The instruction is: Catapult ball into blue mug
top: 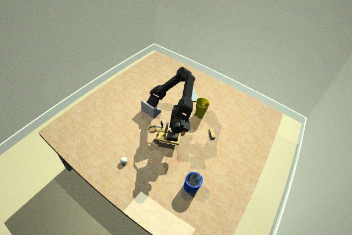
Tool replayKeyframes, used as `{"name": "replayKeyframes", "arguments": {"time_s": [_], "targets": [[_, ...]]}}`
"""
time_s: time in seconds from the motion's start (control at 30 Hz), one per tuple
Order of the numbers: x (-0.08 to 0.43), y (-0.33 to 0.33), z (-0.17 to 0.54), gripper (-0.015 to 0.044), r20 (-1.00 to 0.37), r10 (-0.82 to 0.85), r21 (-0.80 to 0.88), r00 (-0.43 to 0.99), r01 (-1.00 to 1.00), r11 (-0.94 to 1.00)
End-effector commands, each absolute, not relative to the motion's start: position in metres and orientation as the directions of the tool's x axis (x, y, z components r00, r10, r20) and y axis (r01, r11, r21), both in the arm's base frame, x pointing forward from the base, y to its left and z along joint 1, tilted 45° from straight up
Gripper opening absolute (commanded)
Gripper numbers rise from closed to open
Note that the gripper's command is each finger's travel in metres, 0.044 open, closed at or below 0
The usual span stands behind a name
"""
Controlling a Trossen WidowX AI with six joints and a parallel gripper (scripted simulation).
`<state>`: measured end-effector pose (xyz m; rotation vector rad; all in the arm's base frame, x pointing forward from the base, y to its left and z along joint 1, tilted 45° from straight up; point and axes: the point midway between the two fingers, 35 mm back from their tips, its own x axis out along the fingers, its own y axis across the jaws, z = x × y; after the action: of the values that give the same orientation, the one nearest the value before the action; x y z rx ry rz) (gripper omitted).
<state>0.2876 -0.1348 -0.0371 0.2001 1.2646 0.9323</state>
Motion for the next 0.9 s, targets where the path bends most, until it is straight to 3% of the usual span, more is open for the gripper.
{"name": "replayKeyframes", "arguments": {"time_s": [0.0,0.87], "targets": [[0.29,-0.136,-0.038,0.0,-0.726,0.688,0.602,0.007,-0.478,0.64],[0.292,-0.107,-0.069,0.0,-0.725,0.689,0.602,0.008,-0.479,0.639]]}}
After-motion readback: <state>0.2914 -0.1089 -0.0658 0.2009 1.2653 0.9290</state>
